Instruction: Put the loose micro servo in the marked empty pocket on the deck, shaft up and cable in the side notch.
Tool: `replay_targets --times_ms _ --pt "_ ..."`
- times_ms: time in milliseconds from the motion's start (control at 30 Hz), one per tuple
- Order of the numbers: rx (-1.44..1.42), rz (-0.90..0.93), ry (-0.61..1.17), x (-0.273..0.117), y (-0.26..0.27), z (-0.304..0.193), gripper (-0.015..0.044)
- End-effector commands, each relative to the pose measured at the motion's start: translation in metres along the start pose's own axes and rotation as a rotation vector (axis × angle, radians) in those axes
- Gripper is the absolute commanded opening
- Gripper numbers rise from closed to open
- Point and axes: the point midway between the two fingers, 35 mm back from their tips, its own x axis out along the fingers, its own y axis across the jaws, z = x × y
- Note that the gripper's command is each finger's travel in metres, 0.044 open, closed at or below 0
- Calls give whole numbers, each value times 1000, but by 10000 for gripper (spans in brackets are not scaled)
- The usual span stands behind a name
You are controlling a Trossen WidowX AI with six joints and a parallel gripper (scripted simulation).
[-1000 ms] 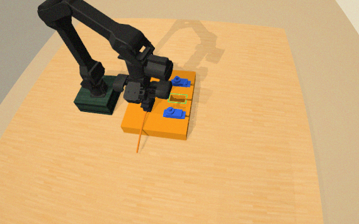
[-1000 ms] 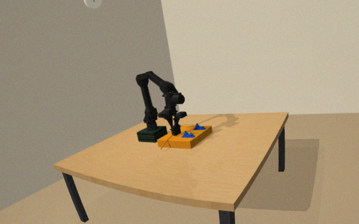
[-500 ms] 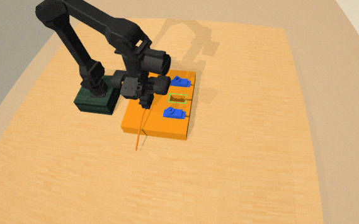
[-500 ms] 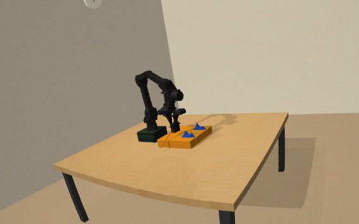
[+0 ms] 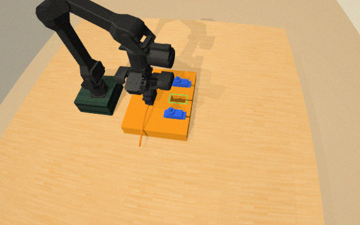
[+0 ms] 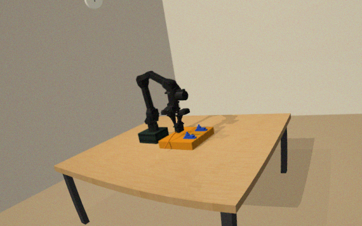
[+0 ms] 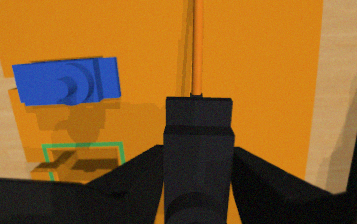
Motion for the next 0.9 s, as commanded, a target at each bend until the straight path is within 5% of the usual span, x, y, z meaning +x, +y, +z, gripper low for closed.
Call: replay_targets --times_ms 0,433,867 --pt "4 2 0 -1 -2 -16 0" --pt "-13 2 3 -1 -4 -48 0" --pt "-421 3 2 -1 -4 -48 0"
